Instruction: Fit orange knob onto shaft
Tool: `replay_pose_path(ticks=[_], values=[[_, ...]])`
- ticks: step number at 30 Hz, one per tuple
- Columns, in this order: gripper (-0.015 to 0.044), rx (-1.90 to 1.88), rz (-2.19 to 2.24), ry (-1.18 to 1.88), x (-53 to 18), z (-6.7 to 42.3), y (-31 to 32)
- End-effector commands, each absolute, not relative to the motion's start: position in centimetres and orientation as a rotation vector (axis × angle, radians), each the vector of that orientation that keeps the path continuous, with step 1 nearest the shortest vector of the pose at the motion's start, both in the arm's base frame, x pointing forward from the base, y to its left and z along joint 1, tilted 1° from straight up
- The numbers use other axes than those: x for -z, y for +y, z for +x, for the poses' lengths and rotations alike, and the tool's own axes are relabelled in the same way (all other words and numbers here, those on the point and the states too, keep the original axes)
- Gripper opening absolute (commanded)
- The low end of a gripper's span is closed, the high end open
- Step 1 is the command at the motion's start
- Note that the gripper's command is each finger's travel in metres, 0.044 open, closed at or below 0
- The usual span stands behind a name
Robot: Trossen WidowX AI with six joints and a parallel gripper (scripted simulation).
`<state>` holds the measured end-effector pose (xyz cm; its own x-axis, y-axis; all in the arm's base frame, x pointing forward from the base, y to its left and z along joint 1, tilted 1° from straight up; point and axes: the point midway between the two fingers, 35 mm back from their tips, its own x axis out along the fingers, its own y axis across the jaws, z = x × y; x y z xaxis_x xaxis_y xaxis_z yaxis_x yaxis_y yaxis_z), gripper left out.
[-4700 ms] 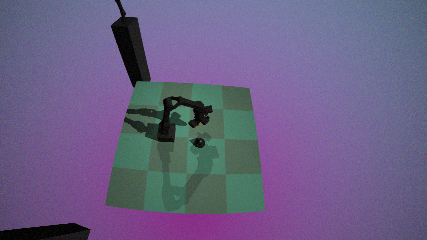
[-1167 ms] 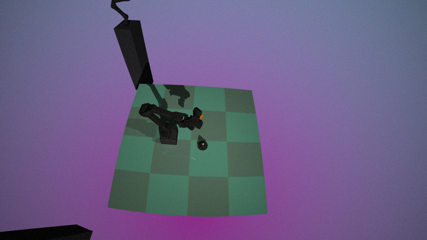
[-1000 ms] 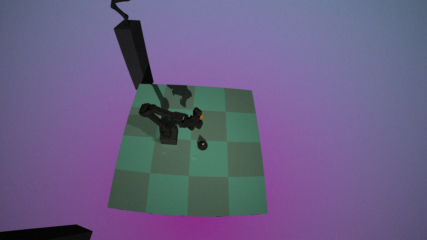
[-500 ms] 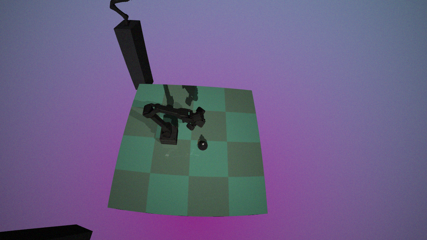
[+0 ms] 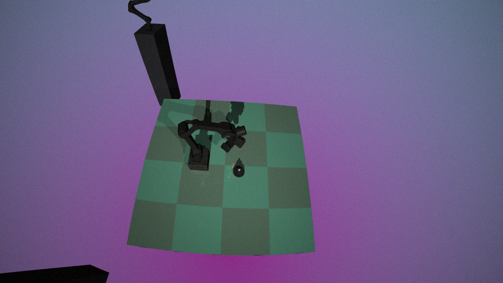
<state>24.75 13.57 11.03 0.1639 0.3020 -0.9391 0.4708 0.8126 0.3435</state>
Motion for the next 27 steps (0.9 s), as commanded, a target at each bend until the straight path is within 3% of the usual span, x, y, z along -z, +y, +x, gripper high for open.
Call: replay_pose_path(ticks=[1,15,27], values=[[0.0,0.207,0.605,1.46,-10.4,25.0,13.8],[0.0,0.381,0.44,1.527,-8.0,25.4,14.5],[0.0,0.39,0.43,1.532,-2.0,26.3,15.2]])
